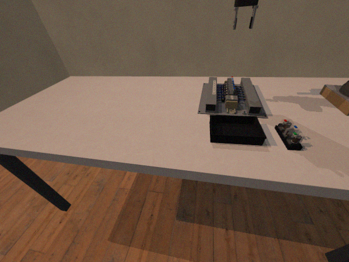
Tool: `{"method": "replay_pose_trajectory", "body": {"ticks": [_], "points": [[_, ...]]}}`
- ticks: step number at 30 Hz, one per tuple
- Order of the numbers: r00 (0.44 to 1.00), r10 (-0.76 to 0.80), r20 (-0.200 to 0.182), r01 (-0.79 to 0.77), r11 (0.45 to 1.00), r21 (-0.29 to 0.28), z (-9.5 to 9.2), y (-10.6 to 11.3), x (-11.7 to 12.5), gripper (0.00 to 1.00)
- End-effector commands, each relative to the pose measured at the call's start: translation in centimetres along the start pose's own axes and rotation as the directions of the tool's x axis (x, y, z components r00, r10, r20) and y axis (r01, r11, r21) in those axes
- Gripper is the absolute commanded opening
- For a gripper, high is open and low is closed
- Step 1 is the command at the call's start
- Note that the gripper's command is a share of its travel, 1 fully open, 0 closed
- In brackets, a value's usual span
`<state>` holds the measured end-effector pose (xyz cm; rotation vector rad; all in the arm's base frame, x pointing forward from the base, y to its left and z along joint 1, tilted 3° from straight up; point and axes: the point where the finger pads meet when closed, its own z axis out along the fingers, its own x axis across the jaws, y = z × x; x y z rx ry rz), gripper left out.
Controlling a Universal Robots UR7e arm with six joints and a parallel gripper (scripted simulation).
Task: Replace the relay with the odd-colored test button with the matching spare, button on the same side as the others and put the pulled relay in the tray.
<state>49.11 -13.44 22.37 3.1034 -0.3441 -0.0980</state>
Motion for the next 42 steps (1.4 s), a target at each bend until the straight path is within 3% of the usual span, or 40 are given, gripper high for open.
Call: {"method": "replay_pose_trajectory", "body": {"ticks": [1,8,13,42], "points": [[1.000,0.000,-0.009,0.000,1.000,-0.002,1.4,0.1,0.3,1.00],[1.000,0.000,-0.009,0.000,1.000,-0.002,1.4,0.1,0.3,1.00],[1.000,0.000,-0.009,0.000,1.000,-0.002,7.3,0.1,0.4,1.00],[1.000,0.000,-0.009,0.000,1.000,-0.002,7.9,0.1,0.4,1.00]]}}
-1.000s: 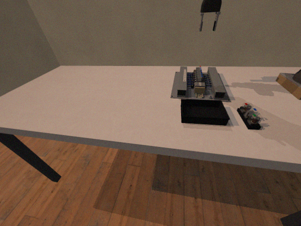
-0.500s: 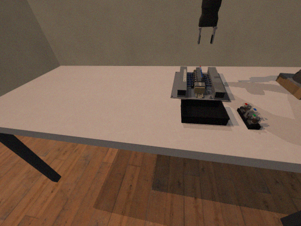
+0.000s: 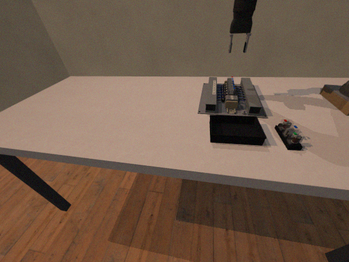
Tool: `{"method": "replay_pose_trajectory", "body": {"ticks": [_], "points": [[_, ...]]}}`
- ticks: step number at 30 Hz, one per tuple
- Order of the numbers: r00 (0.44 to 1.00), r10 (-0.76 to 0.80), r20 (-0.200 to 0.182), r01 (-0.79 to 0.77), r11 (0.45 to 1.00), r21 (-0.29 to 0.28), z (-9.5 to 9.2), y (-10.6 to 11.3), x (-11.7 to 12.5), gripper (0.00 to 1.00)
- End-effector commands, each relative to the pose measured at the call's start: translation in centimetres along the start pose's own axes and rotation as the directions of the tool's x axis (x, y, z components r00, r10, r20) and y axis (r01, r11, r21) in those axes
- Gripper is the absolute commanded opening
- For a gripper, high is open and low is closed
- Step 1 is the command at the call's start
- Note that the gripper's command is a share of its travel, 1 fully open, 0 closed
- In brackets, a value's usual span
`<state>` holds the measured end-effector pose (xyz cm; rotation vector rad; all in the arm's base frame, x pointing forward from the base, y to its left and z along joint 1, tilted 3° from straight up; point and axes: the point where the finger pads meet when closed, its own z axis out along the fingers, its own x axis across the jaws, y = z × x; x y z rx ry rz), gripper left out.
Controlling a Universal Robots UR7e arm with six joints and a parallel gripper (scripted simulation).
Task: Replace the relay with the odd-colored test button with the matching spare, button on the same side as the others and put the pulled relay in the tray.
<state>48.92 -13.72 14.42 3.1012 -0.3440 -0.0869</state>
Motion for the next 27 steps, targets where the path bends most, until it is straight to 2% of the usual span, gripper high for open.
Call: {"method": "replay_pose_trajectory", "body": {"ticks": [1,5,27], "points": [[1.000,0.000,-0.002,0.000,1.000,0.000,-0.2,0.0,0.0,1.00],[1.000,0.000,-0.002,0.000,1.000,-0.001,-0.8,0.0,0.0,1.00],[1.000,0.000,-0.002,0.000,1.000,-0.001,-1.2,0.0,0.0,1.00]]}}
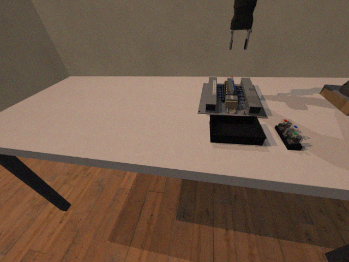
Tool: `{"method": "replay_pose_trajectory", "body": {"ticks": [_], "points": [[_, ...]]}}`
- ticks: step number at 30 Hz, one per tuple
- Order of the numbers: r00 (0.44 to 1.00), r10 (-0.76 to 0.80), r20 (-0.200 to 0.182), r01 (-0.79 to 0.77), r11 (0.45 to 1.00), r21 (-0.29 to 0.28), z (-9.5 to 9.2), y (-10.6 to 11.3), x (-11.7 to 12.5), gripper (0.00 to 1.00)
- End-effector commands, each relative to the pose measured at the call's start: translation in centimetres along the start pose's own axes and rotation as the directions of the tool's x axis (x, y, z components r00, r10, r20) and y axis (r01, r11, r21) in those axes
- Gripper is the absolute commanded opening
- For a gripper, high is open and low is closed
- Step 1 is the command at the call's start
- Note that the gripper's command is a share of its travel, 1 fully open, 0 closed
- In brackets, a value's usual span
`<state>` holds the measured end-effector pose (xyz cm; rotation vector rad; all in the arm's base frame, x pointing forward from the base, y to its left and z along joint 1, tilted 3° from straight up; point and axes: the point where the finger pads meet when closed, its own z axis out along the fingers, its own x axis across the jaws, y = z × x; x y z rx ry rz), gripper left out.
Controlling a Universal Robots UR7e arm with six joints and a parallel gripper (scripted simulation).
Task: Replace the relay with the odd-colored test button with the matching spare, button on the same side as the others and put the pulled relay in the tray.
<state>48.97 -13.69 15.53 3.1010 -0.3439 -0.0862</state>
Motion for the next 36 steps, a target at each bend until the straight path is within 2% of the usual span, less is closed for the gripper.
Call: {"method": "replay_pose_trajectory", "body": {"ticks": [1,36], "points": [[1.000,0.000,-0.001,0.000,1.000,0.000,-0.13,0.01,0.02,1.00],[1.000,0.000,-0.001,0.000,1.000,0.000,-0.43,0.01,0.01,1.00]]}}
